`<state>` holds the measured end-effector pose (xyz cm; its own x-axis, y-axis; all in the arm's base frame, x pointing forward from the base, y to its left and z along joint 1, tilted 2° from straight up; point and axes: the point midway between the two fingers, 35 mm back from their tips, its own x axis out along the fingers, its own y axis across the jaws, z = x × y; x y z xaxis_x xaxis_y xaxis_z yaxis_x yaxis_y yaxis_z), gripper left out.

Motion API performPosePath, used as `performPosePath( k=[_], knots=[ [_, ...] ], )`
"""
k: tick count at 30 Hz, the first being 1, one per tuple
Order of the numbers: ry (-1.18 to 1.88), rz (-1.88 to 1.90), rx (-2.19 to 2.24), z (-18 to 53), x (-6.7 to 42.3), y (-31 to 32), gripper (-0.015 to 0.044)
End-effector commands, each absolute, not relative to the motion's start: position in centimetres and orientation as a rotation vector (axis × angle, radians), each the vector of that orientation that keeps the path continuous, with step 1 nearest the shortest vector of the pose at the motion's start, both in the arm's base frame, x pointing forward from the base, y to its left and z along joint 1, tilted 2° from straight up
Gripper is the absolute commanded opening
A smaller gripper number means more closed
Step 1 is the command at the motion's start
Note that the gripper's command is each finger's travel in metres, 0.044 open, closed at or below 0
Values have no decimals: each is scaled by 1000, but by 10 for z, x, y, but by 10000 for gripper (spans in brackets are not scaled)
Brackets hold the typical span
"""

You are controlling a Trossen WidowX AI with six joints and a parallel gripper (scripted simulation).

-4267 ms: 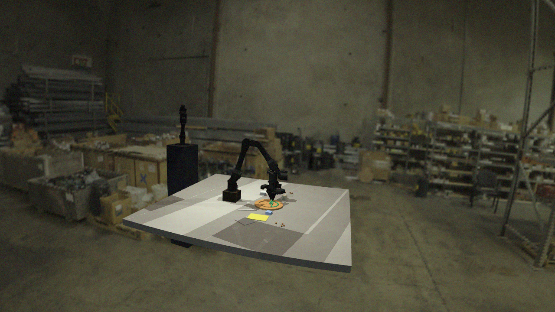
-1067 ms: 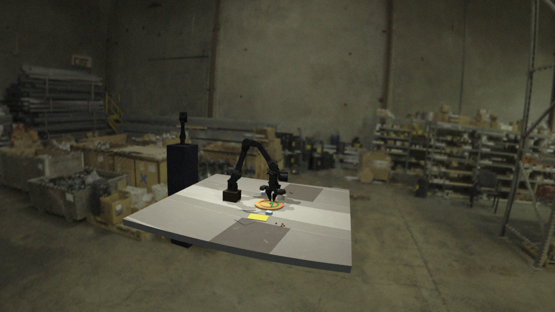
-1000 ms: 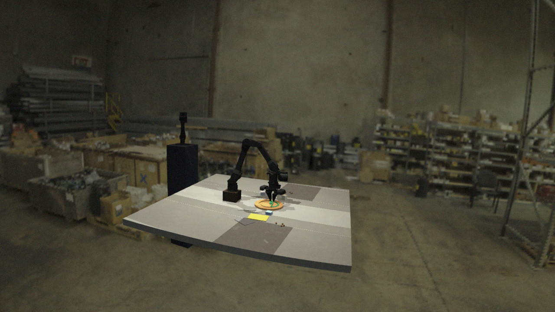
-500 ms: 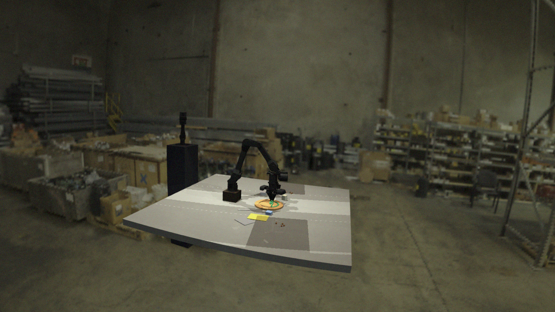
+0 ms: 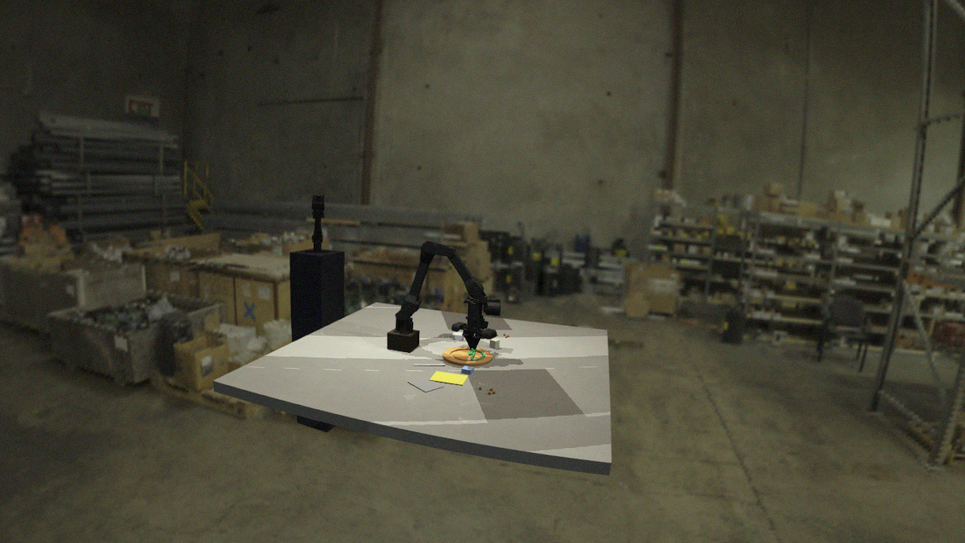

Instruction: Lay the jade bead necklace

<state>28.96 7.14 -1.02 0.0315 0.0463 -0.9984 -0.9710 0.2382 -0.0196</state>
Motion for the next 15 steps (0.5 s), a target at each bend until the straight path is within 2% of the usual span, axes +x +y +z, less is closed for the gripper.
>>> performPosePath(
  k=[1,15],
  knots=[
    [1258,1036,-1008,-10,290,71,0],
    [1261,1040,-1008,5,288,71,0]
  ],
)
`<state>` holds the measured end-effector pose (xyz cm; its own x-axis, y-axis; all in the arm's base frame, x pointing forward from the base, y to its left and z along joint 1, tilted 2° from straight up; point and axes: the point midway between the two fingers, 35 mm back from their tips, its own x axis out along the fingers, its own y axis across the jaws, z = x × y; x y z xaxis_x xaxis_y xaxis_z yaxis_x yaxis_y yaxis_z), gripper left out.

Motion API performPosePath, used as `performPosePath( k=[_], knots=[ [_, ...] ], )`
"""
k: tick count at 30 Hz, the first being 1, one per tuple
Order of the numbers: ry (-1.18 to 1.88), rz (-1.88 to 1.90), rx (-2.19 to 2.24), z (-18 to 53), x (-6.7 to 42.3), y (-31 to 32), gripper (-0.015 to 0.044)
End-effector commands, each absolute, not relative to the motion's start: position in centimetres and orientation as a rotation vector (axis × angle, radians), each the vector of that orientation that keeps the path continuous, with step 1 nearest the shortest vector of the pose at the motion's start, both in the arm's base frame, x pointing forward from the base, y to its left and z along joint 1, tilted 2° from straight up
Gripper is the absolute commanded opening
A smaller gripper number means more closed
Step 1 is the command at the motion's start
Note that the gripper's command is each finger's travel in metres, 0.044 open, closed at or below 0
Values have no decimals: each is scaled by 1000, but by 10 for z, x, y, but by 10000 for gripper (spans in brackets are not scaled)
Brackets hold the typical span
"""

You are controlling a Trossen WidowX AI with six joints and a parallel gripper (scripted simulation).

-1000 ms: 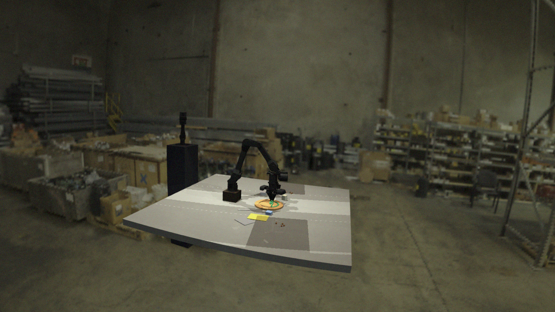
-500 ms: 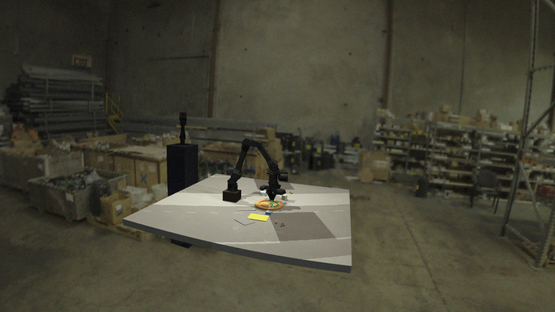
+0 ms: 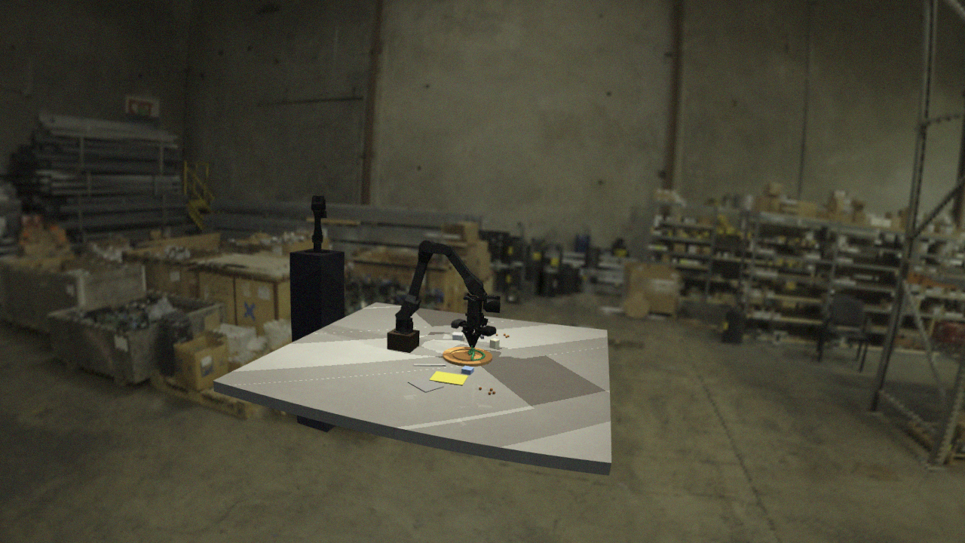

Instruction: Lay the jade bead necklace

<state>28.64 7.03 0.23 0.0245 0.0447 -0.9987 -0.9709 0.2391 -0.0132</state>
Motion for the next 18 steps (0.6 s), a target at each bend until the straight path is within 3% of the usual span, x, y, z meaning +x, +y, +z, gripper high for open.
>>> performPosePath(
  k=[1,18],
  knots=[
    [1261,1040,-1008,5,287,71,0],
    [1261,1042,-1007,-1,275,81,0]
  ],
)
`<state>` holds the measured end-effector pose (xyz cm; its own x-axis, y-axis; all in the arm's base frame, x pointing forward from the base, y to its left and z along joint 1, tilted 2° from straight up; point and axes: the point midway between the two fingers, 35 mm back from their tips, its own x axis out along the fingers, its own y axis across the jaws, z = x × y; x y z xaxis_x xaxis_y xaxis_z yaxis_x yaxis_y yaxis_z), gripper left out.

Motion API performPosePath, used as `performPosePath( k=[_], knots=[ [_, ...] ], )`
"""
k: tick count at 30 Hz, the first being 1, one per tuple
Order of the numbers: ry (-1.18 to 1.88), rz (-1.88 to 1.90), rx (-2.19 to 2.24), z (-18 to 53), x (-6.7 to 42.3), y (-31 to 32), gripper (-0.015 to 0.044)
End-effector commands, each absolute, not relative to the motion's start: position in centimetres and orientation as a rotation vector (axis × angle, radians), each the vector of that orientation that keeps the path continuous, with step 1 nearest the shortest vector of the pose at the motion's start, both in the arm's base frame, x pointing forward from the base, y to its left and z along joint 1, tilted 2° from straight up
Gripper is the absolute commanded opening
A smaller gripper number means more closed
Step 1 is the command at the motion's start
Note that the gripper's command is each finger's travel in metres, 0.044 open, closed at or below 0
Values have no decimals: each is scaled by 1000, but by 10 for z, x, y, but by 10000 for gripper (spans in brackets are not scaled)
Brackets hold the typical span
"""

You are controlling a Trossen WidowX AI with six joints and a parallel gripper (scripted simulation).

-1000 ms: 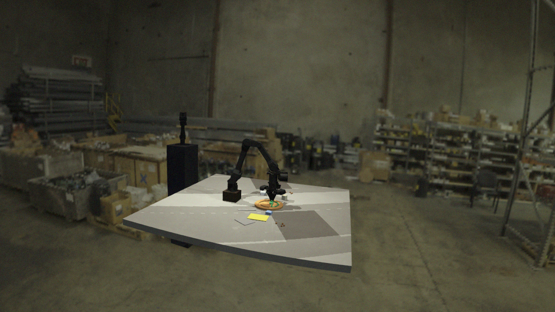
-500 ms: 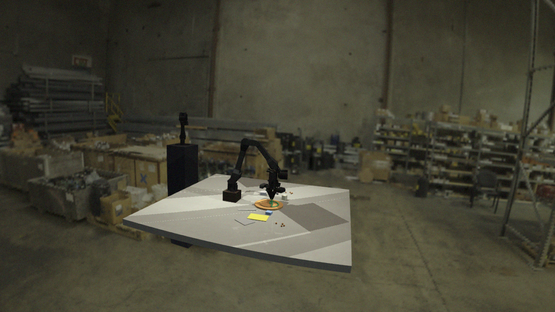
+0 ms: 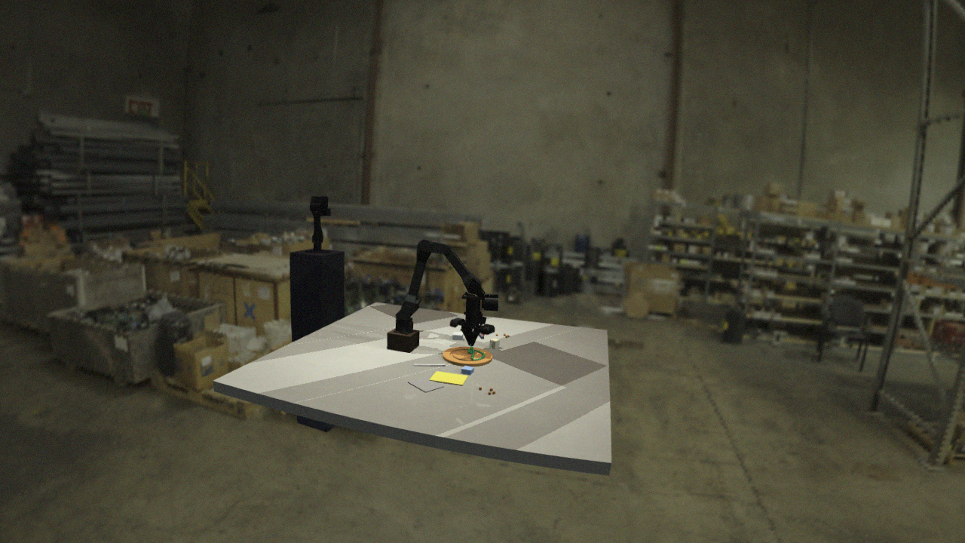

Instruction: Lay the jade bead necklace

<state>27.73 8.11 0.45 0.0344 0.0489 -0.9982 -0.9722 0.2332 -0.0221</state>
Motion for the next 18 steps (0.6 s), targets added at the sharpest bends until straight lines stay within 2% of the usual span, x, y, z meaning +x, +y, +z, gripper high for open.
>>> performPosePath(
  k=[1,18],
  knots=[
    [1261,1042,-1007,-3,275,81,0],
    [1261,1042,-1007,-12,275,81,0]
  ],
)
